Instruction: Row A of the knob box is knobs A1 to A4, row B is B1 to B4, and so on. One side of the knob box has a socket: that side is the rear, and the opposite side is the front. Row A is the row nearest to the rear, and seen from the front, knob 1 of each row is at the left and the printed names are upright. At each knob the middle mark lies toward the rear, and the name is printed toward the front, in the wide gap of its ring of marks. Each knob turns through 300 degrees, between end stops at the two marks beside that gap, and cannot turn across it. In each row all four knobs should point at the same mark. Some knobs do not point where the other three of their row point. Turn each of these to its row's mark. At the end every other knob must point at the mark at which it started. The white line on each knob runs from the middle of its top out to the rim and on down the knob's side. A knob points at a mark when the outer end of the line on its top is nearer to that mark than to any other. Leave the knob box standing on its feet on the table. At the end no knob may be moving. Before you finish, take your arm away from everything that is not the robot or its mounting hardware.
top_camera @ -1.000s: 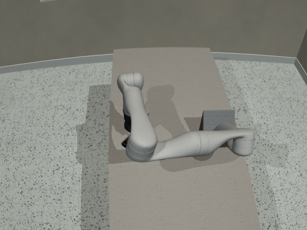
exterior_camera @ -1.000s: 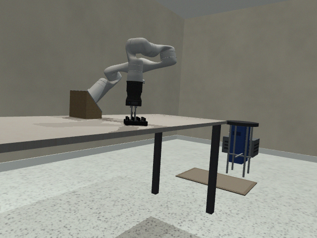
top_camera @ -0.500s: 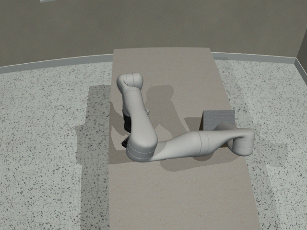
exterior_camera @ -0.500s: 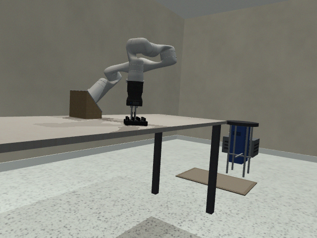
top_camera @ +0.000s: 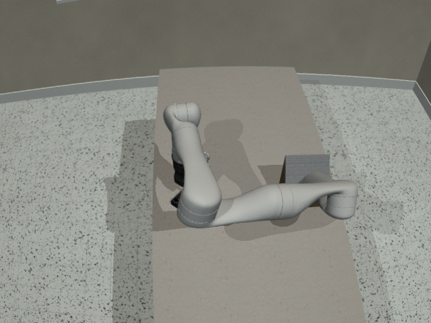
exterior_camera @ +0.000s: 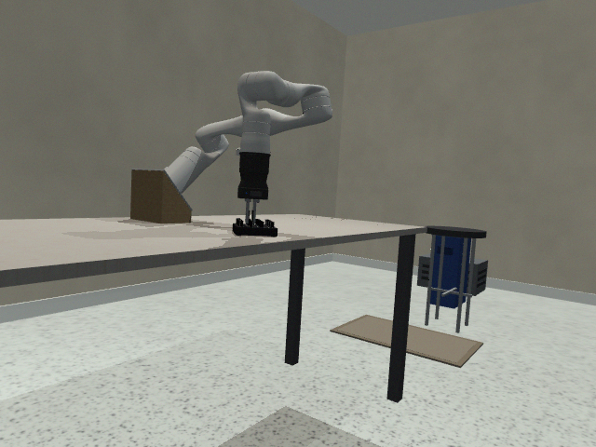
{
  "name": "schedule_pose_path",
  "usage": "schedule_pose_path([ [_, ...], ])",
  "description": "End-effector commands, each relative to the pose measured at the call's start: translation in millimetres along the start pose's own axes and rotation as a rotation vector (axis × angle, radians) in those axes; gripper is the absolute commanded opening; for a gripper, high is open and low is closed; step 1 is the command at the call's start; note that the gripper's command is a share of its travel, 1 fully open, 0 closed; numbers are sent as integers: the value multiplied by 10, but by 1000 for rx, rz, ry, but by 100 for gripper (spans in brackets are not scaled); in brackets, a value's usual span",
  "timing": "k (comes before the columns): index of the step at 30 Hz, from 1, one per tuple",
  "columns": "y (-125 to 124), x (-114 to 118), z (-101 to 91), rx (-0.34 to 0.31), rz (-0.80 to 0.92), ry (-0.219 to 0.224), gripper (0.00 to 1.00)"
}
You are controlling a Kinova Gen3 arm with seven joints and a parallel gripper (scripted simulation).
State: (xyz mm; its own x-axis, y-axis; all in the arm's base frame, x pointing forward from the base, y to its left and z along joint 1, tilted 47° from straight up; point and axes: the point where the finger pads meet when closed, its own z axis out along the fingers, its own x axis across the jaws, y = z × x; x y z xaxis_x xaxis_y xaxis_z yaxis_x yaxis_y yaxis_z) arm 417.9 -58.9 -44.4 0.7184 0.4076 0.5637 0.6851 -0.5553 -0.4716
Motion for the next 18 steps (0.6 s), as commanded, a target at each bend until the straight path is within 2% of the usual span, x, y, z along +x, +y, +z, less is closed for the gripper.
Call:
schedule_pose_path([
  [1,5,0,-9,-2,-1,0,30],
  [15,5,0,-9,-2,-1,0,30],
  [16,5,0,-9,-2,-1,0,46],
  [18,5,0,-9,-2,-1,0,46],
])
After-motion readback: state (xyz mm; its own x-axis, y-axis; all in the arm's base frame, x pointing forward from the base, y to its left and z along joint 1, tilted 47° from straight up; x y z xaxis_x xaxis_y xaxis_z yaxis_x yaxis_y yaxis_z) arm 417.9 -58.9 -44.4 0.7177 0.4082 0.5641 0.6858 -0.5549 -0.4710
